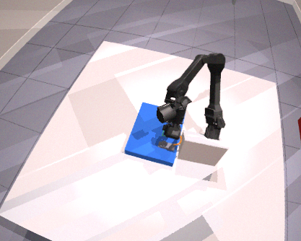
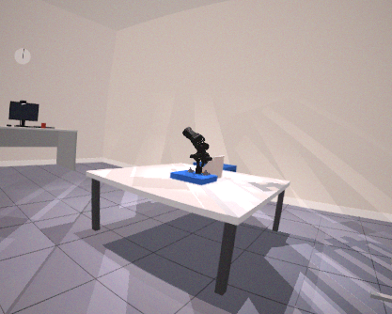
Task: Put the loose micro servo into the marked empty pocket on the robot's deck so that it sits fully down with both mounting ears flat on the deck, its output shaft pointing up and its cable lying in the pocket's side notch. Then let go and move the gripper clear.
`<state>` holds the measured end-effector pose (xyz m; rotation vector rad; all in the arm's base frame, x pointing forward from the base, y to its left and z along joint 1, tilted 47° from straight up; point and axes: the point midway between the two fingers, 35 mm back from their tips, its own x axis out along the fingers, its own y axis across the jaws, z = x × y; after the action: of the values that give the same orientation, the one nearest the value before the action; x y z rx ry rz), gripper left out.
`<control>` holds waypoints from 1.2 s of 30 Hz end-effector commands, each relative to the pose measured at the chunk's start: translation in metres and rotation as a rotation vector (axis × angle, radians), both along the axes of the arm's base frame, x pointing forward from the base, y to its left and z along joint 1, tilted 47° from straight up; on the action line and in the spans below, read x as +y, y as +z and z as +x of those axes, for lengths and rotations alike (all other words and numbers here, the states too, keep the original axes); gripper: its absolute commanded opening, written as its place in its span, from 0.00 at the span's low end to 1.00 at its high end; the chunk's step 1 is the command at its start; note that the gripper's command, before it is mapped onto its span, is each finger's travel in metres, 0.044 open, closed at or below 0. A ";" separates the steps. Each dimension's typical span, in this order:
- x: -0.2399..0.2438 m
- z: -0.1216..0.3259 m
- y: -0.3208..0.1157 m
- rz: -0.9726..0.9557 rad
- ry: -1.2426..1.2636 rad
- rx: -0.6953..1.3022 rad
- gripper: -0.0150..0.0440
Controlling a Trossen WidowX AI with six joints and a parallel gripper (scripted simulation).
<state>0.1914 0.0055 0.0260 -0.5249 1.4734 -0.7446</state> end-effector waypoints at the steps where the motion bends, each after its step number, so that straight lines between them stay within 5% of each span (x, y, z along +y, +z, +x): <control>1: -0.002 0.000 -0.003 -0.001 0.007 0.000 0.25; 36: -0.028 -0.001 -0.027 -0.002 0.007 -0.001 0.25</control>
<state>0.1896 -0.0212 0.0012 -0.5265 1.4723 -0.7451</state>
